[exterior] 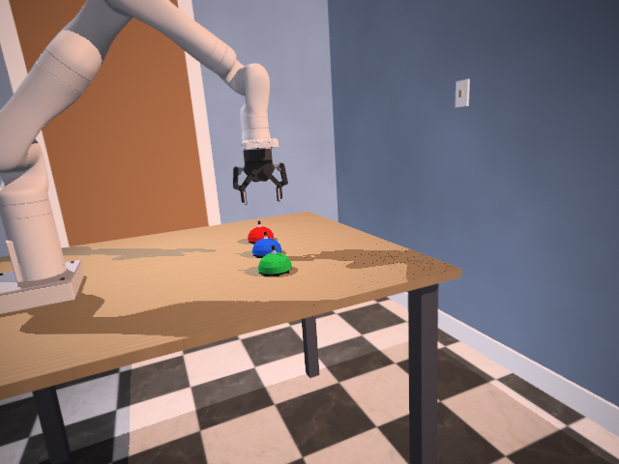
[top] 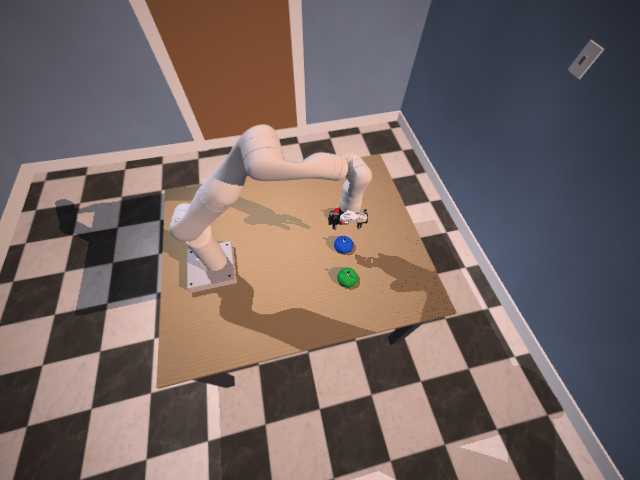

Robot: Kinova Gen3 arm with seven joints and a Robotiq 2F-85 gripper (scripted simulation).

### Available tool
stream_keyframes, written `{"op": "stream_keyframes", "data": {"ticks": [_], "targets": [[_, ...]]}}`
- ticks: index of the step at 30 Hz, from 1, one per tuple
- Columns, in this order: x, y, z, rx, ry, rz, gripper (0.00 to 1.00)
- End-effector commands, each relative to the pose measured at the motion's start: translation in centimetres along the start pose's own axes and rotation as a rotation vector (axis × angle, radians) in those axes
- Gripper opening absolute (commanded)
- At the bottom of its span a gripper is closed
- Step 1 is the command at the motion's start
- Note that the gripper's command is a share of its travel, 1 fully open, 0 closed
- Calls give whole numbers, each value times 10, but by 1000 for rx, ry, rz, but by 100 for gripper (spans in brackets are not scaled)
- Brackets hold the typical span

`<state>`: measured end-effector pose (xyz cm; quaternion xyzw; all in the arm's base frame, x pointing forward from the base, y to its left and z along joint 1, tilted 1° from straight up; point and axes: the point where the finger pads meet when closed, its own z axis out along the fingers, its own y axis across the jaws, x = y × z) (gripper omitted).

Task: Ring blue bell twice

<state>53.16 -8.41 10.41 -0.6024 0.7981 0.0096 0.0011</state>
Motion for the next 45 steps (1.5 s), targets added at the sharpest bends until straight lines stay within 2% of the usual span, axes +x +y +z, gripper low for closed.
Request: {"op": "stream_keyframes", "data": {"ticks": [1, 2, 45], "targets": [[-1, -1, -1, 3, 0, -1, 100], [-1, -1, -1, 3, 0, -1, 0], [-1, -1, -1, 3, 0, -1, 0]]}}
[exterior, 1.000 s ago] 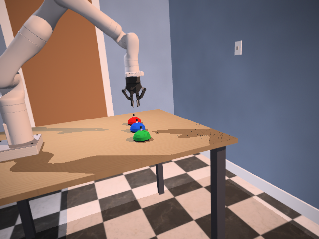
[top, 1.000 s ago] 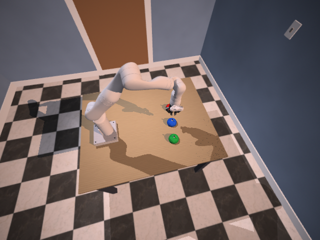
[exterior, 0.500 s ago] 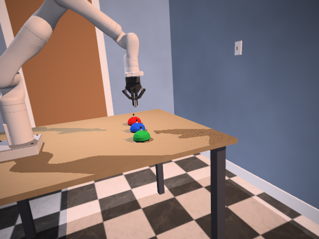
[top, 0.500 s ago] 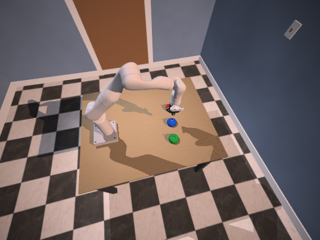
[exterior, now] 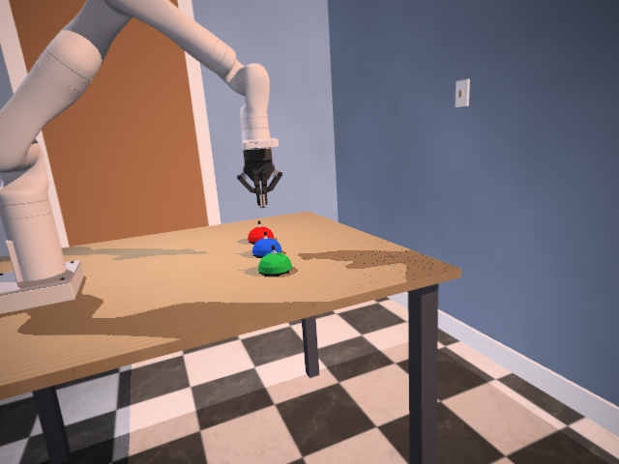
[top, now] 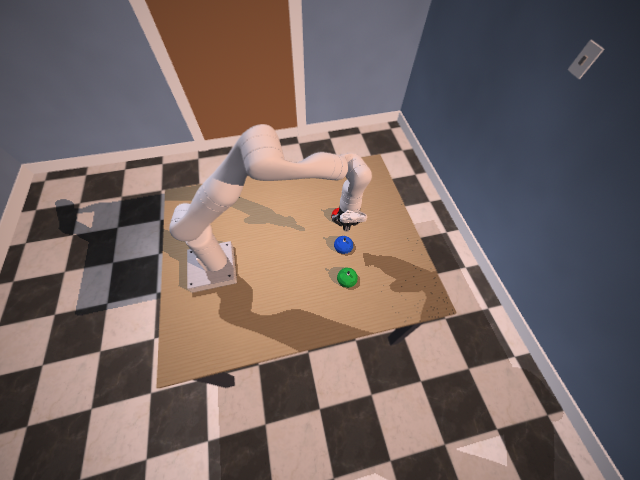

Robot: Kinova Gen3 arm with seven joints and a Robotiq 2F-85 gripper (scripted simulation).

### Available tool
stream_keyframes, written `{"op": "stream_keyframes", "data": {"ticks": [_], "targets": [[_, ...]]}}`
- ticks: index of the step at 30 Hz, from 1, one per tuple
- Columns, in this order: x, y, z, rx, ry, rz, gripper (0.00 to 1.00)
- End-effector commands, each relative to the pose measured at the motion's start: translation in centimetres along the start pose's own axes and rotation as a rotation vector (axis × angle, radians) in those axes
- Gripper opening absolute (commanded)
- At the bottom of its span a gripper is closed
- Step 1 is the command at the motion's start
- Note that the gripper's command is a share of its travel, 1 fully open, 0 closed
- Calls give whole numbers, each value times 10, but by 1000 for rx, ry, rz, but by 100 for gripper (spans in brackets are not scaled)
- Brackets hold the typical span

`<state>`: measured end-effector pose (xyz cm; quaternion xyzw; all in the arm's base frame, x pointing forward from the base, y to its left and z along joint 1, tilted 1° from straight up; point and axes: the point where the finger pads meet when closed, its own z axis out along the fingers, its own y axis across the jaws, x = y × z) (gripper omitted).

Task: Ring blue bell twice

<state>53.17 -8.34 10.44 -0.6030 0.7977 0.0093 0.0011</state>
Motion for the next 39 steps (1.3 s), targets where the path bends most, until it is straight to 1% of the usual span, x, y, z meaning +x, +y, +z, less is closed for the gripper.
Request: {"op": "stream_keyframes", "data": {"ticks": [1, 28, 39], "targets": [[0, -1, -1, 2, 0, 0, 0], [0, -1, -1, 2, 0, 0, 0], [0, -1, 4, 1, 1, 2, 0]]}}
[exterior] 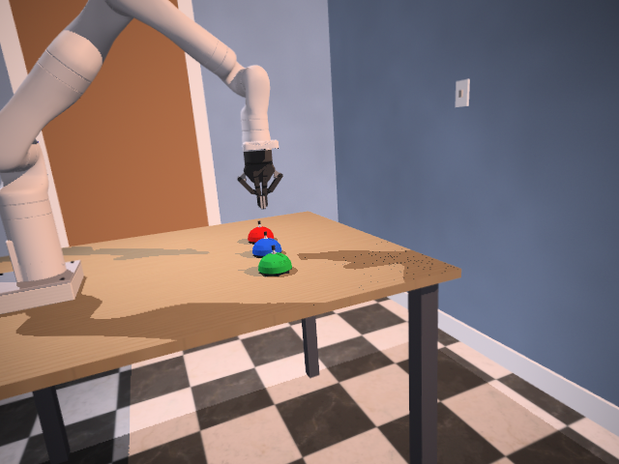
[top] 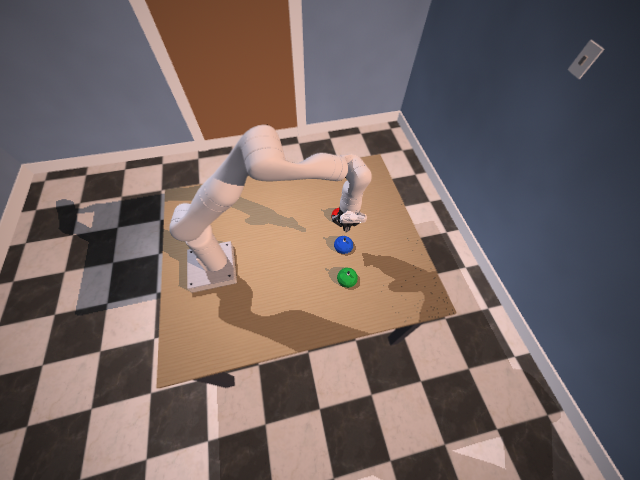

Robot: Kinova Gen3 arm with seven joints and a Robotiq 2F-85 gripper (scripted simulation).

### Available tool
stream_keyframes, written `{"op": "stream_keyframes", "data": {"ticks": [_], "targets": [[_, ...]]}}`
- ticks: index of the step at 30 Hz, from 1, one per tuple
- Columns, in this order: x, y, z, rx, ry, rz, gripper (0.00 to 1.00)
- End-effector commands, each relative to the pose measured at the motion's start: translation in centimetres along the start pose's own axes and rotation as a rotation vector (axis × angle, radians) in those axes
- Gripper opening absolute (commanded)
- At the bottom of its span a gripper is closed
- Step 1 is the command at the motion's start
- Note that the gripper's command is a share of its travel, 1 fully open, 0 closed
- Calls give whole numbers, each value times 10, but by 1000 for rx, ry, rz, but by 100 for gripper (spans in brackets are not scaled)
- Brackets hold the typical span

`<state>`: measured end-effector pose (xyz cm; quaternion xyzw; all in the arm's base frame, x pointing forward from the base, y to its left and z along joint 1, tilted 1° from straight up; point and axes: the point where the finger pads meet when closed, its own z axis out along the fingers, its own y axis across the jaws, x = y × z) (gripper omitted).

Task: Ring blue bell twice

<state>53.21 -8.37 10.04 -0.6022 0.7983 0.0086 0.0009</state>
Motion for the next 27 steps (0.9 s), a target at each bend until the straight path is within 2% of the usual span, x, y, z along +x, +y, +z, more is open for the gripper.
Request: {"op": "stream_keyframes", "data": {"ticks": [1, 27], "targets": [[0, 0, 1, 0, 0, 0, 0], [-1, 0, 40, 0, 0, 0, 0]]}}
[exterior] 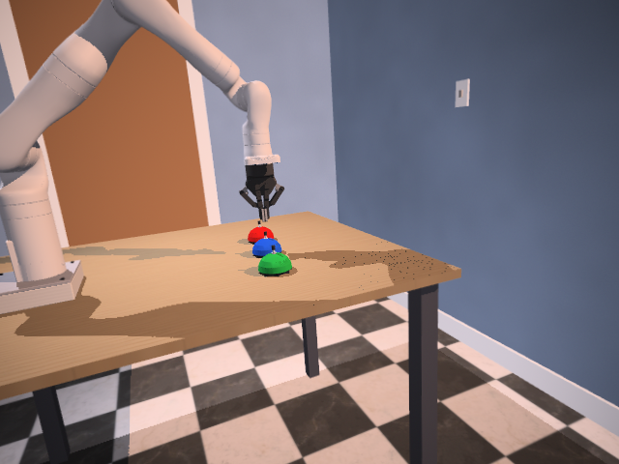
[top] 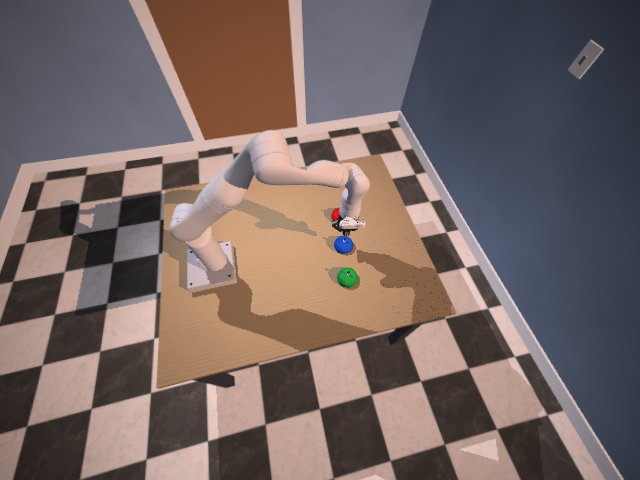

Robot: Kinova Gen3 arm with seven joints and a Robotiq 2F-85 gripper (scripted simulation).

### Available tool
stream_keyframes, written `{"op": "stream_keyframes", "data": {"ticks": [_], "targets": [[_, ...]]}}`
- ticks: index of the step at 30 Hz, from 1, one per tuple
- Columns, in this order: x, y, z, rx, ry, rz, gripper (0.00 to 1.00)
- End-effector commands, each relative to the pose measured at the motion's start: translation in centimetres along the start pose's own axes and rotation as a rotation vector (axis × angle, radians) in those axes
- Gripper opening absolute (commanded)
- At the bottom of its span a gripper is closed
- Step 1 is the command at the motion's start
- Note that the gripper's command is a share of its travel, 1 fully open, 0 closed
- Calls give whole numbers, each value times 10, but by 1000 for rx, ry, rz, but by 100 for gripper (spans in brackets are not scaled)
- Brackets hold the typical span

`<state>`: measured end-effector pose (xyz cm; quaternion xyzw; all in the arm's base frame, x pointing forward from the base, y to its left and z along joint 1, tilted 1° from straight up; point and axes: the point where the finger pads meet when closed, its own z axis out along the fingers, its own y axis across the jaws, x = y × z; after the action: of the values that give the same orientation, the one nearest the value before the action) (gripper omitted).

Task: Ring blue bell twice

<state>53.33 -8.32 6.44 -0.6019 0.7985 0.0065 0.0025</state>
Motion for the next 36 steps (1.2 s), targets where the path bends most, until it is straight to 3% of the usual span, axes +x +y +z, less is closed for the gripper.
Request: {"op": "stream_keyframes", "data": {"ticks": [1, 16, 36], "targets": [[-1, 1, 6, -5, 0, -1, 0], [-1, 1, 20, -5, 0, -1, 0], [-1, 1, 21, -5, 0, -1, 0]]}}
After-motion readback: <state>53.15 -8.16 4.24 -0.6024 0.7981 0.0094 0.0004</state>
